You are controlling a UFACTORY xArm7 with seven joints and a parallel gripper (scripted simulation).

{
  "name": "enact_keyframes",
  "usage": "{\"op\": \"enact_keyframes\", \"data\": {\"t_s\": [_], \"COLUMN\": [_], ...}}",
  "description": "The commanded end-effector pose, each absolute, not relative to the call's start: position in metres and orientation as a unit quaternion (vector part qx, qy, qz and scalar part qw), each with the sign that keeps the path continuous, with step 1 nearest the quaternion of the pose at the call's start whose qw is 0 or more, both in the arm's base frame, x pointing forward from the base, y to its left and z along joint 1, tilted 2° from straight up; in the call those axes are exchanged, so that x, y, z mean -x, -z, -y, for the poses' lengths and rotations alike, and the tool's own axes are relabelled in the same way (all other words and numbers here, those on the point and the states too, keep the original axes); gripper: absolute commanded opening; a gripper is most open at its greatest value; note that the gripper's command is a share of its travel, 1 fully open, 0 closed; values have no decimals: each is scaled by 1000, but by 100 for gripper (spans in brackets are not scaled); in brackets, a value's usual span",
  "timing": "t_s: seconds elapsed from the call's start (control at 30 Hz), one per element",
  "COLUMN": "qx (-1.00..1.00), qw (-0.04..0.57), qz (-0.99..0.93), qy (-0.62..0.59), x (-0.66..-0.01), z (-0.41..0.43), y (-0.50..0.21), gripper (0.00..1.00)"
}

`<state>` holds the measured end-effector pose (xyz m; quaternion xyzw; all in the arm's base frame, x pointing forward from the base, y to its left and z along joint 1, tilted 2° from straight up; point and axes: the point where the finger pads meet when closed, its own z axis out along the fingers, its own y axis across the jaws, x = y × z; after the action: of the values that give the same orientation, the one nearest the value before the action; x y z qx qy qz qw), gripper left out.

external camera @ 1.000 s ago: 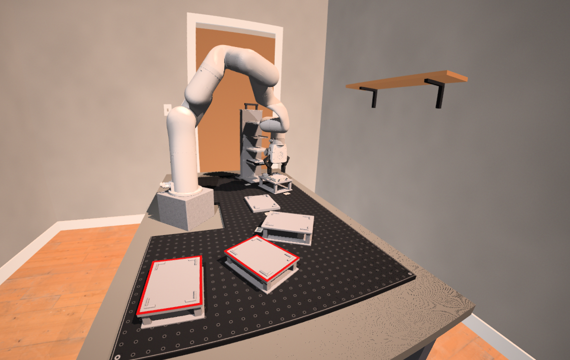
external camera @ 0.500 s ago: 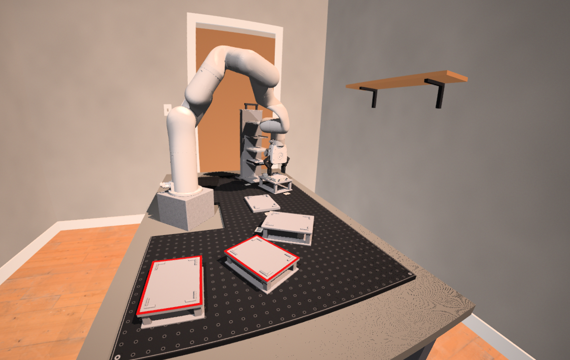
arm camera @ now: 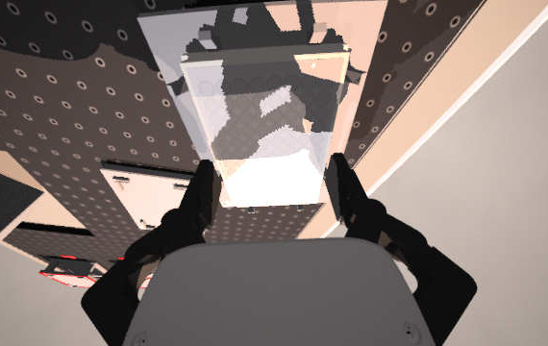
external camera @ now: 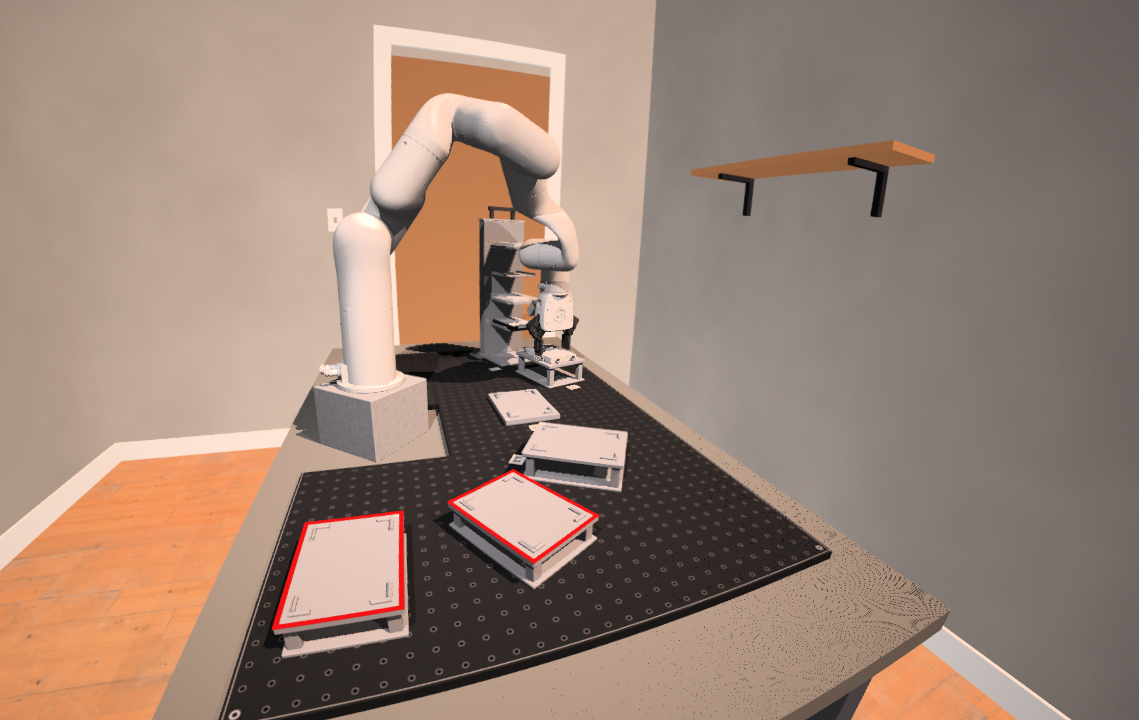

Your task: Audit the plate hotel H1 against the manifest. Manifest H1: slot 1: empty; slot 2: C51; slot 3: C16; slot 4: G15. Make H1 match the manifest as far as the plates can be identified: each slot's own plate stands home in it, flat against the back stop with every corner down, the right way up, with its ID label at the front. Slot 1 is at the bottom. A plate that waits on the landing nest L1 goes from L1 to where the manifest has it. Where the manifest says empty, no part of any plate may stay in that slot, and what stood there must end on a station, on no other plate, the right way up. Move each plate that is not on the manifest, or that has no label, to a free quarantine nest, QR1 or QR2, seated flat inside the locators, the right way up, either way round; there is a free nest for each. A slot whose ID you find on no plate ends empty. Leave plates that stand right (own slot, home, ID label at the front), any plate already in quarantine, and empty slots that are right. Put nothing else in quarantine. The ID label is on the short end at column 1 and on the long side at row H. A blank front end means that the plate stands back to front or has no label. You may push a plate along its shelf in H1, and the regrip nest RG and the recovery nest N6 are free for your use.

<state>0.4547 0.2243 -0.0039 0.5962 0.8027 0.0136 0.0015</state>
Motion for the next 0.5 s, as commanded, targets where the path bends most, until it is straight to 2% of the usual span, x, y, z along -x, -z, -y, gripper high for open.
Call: {"op": "enact_keyframes", "data": {"t_s": [0.0,0.47], "qx": [-596,-596], "qw": [3,3], "qz": [-803,-803], "qy": [-15,-15], "x": [-456,-456], "z": [-225,-225], "y": [4,10], "gripper": [100,100]}}
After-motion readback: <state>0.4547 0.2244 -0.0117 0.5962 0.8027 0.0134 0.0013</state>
